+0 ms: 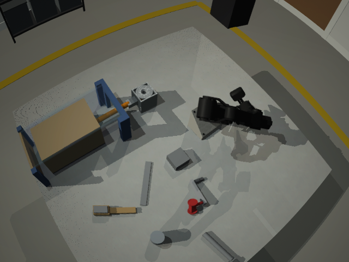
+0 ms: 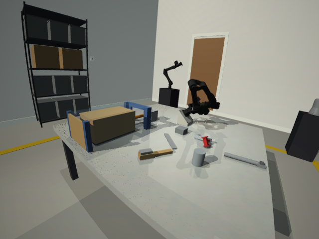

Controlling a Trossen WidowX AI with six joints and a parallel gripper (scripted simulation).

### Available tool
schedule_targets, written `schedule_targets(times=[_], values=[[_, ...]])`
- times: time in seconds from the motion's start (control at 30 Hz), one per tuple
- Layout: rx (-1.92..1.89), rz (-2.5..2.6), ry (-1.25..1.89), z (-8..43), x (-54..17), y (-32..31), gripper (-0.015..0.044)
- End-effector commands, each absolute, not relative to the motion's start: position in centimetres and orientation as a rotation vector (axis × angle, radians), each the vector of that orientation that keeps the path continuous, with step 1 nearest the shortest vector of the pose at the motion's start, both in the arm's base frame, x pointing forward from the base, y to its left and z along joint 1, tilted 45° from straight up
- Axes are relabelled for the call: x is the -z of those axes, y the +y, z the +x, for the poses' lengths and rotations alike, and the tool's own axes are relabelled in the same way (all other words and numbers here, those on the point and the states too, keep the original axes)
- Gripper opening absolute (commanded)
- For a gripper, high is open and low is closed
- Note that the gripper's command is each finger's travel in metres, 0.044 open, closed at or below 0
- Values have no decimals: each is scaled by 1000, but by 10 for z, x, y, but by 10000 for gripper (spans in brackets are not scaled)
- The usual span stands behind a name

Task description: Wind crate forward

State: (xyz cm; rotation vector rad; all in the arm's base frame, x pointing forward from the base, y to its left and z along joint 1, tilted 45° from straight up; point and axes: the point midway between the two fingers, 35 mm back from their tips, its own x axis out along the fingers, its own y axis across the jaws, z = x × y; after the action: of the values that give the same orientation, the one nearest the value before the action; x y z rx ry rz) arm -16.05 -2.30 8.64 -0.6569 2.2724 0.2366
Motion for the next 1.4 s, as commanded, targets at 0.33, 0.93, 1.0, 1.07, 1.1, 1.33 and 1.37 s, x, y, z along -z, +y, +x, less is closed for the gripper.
schedule_targets(times=[0.33,0.93,1.0,1.07,1.1,1.33,1.37], values=[[-120,-210,2359,-173,-124,59,440],[81,747,2261,-62,-192,226,440],[117,838,2232,-40,-197,237,440],[172,913,2207,-20,-199,246,440],[209,955,2192,-8,-200,250,440],[470,1251,2078,84,-201,262,440],[511,1294,2060,99,-200,261,440]])
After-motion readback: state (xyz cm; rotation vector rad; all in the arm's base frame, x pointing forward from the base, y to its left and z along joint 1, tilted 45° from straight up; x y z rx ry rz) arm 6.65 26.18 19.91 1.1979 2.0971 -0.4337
